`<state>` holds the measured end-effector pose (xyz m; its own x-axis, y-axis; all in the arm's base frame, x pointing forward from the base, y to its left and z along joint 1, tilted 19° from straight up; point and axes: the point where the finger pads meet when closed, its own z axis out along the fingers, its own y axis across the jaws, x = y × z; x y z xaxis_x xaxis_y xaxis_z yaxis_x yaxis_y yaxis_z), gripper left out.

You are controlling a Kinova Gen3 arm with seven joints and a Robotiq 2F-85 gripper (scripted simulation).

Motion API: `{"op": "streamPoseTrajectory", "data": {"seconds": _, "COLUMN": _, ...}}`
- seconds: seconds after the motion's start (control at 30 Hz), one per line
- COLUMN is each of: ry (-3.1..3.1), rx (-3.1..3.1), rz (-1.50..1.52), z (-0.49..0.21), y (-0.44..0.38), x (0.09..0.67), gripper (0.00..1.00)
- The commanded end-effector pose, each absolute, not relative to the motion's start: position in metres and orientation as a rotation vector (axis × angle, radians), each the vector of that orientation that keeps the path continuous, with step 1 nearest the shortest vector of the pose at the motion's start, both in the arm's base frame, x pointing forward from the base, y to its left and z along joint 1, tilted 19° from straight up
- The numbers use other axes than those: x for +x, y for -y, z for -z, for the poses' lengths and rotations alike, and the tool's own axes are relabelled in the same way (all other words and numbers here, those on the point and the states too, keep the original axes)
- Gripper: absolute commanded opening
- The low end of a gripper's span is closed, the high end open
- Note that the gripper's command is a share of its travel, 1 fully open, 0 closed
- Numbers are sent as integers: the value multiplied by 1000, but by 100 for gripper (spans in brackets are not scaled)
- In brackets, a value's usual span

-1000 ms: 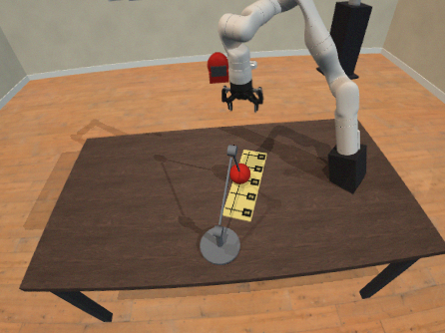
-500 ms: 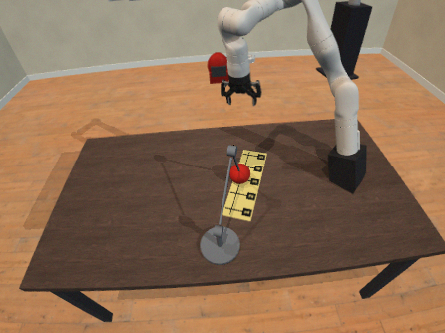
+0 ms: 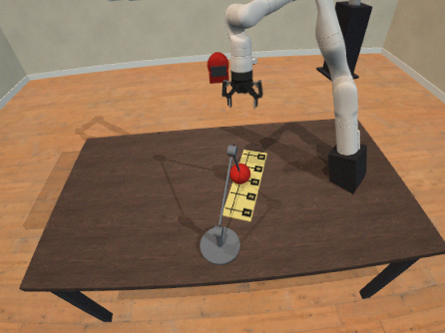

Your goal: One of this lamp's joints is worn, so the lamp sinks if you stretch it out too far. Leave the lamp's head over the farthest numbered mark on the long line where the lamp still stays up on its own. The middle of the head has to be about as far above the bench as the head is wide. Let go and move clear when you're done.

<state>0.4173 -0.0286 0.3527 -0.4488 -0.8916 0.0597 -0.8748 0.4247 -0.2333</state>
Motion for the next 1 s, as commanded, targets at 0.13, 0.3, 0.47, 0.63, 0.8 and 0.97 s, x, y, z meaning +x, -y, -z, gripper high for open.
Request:
{"op": "streamPoseTrajectory", "data": {"seconds": 0.13, "ry": -2543, "rx": -1547, "rz": 317, "z": -358, "y": 39, "x": 414, "gripper": 100}}
{"op": "streamPoseTrajectory", "data": {"seconds": 0.3, "ry": -2472, "rx": -1529, "rz": 242, "z": -356, "y": 36, "x": 415, "gripper": 100}}
{"op": "streamPoseTrajectory", "data": {"seconds": 0.47, "ry": -2399, "rx": -1510, "rz": 171, "z": -355, "y": 32, "x": 416, "gripper": 100}}
{"op": "streamPoseTrajectory", "data": {"seconds": 0.63, "ry": -2356, "rx": -1495, "rz": 130, "z": -354, "y": 30, "x": 417, "gripper": 100}}
{"op": "streamPoseTrajectory", "data": {"seconds": 0.8, "ry": -2284, "rx": -1468, "rz": 65, "z": -354, "y": 27, "x": 418, "gripper": 100}}
{"op": "streamPoseTrajectory", "data": {"seconds": 0.97, "ry": -2210, "rx": -1440, "rz": 3, "z": -354, "y": 25, "x": 419, "gripper": 100}}
